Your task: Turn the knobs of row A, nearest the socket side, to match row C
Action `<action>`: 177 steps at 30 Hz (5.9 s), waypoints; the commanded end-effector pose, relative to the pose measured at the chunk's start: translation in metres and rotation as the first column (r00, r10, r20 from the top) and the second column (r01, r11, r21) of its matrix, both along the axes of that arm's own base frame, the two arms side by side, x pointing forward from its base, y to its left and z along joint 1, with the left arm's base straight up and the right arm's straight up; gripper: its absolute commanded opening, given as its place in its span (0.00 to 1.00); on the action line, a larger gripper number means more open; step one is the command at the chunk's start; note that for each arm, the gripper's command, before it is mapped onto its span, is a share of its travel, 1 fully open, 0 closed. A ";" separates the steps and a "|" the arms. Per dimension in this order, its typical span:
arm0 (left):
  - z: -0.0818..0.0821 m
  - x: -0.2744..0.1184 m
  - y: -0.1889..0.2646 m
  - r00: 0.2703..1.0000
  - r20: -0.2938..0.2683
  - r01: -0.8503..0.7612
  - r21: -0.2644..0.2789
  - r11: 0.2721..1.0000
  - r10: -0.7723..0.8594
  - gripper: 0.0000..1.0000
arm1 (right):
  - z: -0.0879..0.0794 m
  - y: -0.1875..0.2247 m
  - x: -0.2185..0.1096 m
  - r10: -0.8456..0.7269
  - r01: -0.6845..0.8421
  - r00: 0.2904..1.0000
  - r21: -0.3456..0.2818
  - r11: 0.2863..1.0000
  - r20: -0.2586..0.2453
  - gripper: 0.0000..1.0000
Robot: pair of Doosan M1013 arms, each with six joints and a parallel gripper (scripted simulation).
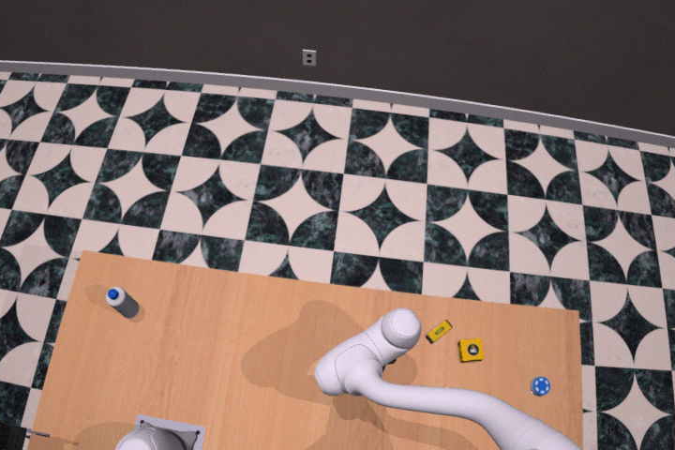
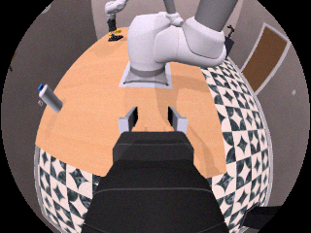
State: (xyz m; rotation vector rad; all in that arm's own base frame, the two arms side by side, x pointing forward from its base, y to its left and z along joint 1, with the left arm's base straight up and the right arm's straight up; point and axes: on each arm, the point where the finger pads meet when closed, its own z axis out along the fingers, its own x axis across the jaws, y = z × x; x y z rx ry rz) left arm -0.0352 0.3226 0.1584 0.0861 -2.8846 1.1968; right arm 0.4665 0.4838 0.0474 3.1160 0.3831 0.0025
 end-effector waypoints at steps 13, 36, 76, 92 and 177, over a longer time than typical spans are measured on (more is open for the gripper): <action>0.000 0.000 0.000 1.000 0.000 0.000 0.001 1.000 0.000 1.00 | 0.001 0.000 0.000 0.352 -0.352 0.936 0.003 0.936 -0.001 0.30; 0.000 0.000 0.000 1.000 0.000 0.000 0.001 1.000 0.000 1.00 | 0.001 0.000 0.000 0.750 -0.750 0.661 0.002 0.661 0.000 0.30; 0.000 0.000 0.000 1.000 0.000 0.000 0.001 1.000 0.000 1.00 | 0.001 0.000 0.000 0.882 -0.882 0.472 0.002 0.472 0.000 0.46; 0.000 0.000 0.000 1.000 0.000 0.000 0.001 1.000 0.000 1.00 | 0.001 0.000 0.000 0.882 -0.882 0.472 0.002 0.472 0.000 0.46; 0.000 0.000 0.000 1.000 0.000 0.000 0.001 1.000 0.000 1.00 | 0.053 0.018 0.006 -0.815 0.815 0.579 0.003 0.579 -0.003 0.46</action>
